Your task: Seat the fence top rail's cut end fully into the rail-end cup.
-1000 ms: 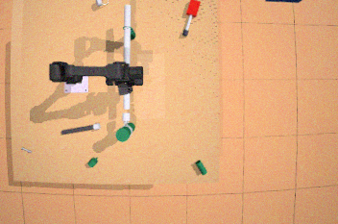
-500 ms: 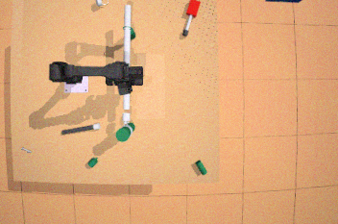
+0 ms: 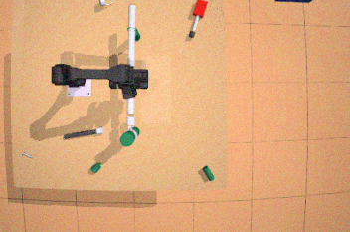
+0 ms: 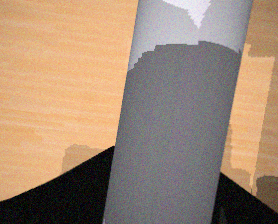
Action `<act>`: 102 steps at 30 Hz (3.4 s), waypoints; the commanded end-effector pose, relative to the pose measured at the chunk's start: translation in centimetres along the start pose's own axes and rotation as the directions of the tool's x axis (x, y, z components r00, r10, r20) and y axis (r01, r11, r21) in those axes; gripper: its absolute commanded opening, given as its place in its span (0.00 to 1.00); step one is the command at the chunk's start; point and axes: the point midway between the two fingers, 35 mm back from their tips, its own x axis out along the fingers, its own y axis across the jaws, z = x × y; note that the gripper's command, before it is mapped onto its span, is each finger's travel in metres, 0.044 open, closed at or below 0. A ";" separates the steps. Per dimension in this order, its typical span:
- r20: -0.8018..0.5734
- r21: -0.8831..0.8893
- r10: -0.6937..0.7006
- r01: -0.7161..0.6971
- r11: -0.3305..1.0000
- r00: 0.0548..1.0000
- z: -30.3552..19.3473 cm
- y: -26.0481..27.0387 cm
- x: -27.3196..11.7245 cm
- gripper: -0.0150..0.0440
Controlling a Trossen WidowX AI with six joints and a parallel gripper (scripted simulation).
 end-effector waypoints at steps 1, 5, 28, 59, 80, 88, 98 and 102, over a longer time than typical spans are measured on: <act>0.004 0.000 0.012 -0.012 1.000 1.000 0.4 0.2 -0.6 0.25; 0.004 0.000 0.012 -0.012 1.000 1.000 0.5 0.3 -0.7 0.25; -0.001 -0.005 0.000 0.000 1.000 1.000 2.1 0.3 -0.2 0.25; -0.003 -0.006 -0.003 0.003 1.000 1.000 2.5 0.2 0.0 0.25; -0.018 -0.007 -0.006 0.006 1.000 1.000 2.0 0.2 0.1 0.25; -0.015 -0.005 -0.006 0.006 1.000 1.000 2.1 0.1 0.0 0.25; -0.011 -0.004 -0.007 0.007 1.000 1.000 2.3 0.1 -0.1 0.25; -0.009 -0.003 -0.007 0.007 1.000 1.000 2.4 0.1 -0.2 0.25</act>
